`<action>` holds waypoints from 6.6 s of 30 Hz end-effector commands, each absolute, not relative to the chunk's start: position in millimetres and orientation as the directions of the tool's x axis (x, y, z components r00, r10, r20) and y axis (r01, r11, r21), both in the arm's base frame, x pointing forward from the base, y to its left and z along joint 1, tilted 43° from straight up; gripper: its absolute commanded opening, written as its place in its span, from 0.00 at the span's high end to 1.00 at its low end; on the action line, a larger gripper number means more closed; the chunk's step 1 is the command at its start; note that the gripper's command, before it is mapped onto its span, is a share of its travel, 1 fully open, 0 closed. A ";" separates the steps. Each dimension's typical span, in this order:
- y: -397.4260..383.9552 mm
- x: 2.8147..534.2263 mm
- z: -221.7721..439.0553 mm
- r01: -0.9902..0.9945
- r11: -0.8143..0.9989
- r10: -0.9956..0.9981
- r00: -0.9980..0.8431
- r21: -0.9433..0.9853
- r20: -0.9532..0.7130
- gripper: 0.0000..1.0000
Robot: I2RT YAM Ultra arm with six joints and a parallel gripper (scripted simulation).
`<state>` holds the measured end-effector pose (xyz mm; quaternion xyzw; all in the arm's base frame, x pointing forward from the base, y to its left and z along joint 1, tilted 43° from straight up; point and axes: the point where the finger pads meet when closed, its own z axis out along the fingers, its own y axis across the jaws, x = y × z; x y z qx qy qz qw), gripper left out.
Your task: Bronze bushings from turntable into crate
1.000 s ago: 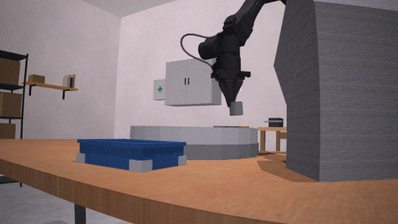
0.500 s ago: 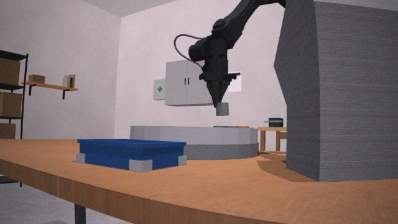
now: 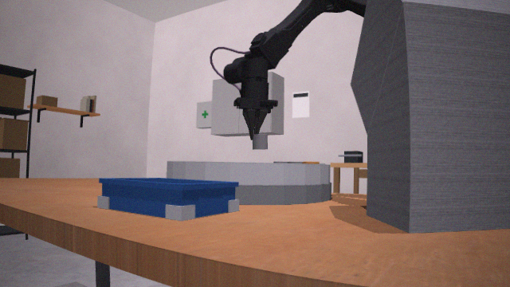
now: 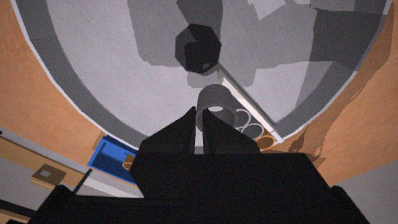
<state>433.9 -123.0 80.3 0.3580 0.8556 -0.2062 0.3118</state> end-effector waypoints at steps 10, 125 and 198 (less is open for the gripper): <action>-122.9 470.0 105.6 0.724 0.671 0.473 -0.585 -0.162 -0.659 1.00; -136.0 496.6 105.8 0.736 0.664 0.473 -0.548 -0.129 -0.690 1.00; -137.5 500.7 91.0 0.729 0.669 0.468 -0.566 -0.146 -0.679 1.00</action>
